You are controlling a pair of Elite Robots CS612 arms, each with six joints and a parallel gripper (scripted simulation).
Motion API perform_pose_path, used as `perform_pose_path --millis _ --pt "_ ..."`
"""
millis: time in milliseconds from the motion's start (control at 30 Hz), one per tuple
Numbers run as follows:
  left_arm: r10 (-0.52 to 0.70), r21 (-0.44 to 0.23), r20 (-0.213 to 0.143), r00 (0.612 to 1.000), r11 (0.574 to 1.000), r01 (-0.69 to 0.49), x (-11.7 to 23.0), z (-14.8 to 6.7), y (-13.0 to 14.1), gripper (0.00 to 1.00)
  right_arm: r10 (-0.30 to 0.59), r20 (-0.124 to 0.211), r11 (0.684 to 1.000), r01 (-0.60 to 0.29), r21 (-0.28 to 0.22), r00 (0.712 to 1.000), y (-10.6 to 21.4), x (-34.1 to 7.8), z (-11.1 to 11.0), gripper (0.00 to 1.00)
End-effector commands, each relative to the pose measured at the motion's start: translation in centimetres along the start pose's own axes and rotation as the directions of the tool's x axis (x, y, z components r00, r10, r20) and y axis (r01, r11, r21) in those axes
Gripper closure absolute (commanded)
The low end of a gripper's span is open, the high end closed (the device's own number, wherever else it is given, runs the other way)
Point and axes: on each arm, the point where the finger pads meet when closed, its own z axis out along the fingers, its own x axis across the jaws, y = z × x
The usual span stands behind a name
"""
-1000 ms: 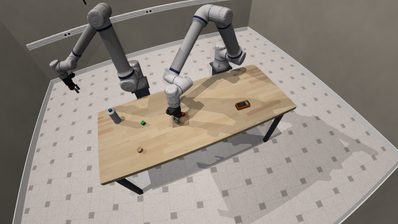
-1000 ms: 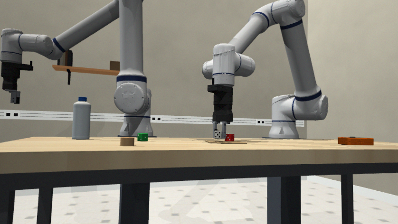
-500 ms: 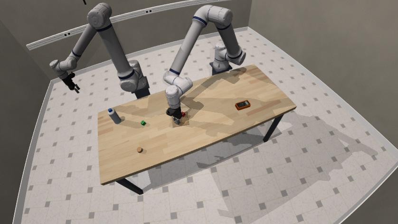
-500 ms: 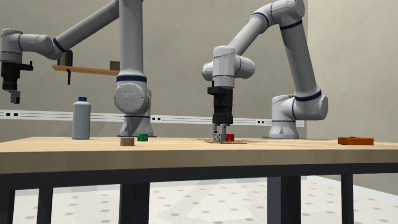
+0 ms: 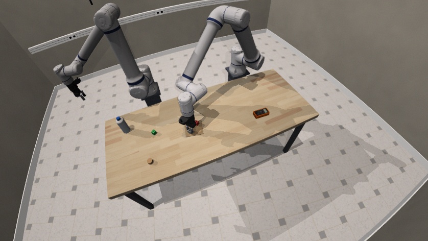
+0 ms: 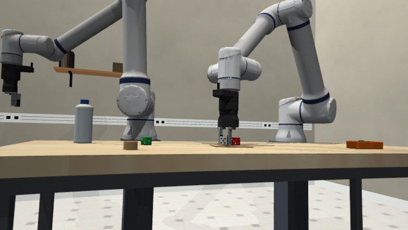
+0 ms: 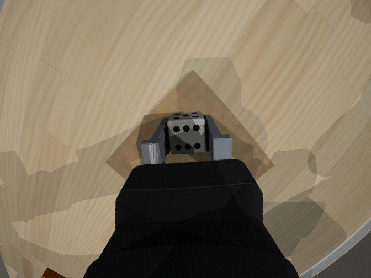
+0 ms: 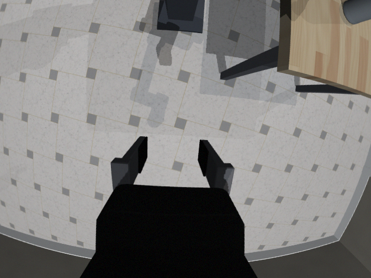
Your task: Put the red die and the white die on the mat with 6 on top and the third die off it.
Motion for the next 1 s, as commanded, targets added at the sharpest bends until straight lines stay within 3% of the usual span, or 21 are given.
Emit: perform_pose_path --millis 0,967 --pt "0.000 0.002 0.000 1.000 1.000 0.000 0.01 -0.12 -0.09 0.43 0.000 0.000 1.000 0.000 -0.002 1.000 0.08 -0.02 -0.10 0.00" --pt "0.000 0.002 0.000 1.000 1.000 0.000 0.01 0.20 -0.09 0.43 0.000 0.000 1.000 0.000 -0.002 1.000 0.08 -0.02 -0.10 0.00"
